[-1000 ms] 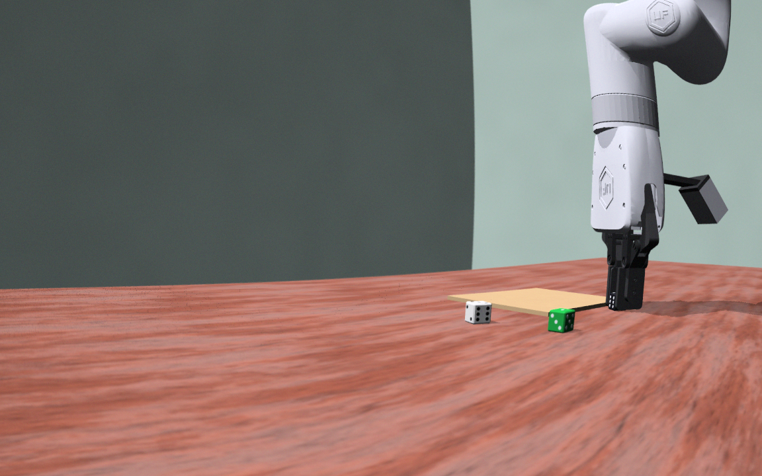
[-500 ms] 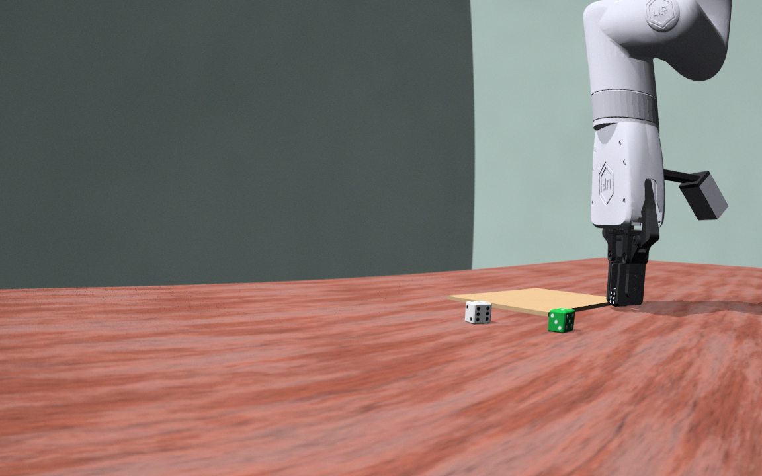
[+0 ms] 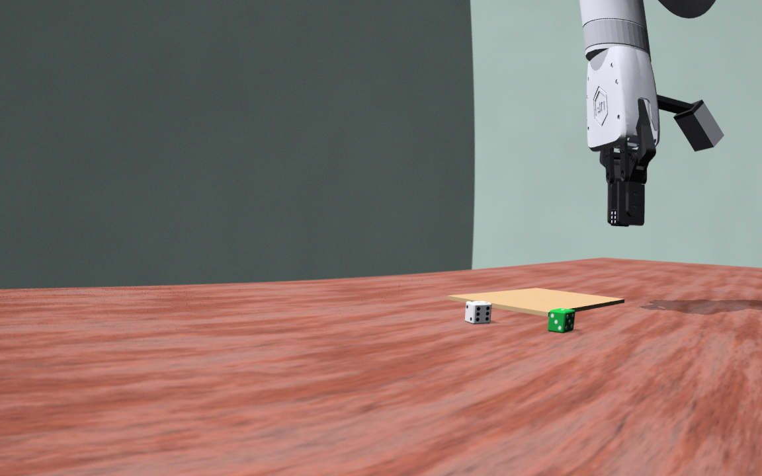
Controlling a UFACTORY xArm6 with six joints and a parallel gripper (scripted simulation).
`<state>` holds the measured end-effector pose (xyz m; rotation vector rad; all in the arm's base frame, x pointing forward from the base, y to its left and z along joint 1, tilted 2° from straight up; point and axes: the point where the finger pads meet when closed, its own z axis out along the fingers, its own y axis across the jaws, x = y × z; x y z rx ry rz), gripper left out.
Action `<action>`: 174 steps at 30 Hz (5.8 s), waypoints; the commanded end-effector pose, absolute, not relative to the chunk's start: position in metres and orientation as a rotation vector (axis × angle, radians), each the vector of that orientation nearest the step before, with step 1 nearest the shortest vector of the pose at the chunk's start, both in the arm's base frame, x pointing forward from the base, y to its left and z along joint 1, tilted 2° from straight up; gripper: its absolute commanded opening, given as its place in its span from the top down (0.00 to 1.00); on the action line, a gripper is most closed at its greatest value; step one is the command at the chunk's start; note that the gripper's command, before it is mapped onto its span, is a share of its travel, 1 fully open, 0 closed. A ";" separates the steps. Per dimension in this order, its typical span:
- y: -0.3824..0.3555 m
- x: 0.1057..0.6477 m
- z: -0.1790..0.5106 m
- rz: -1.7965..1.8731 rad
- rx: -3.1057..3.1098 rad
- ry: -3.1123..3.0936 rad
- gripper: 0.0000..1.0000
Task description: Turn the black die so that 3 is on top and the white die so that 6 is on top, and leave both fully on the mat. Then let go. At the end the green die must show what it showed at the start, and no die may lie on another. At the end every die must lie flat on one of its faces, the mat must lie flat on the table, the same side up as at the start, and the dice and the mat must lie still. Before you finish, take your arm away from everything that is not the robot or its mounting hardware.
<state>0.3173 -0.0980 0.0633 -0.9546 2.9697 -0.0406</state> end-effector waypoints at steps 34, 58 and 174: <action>-0.125 0.336 0.087 -0.041 -1.570 2.707 0.89; -0.180 0.366 0.087 -0.045 -2.437 1.980 0.89; -0.241 0.379 0.013 -1.427 -2.950 0.860 0.89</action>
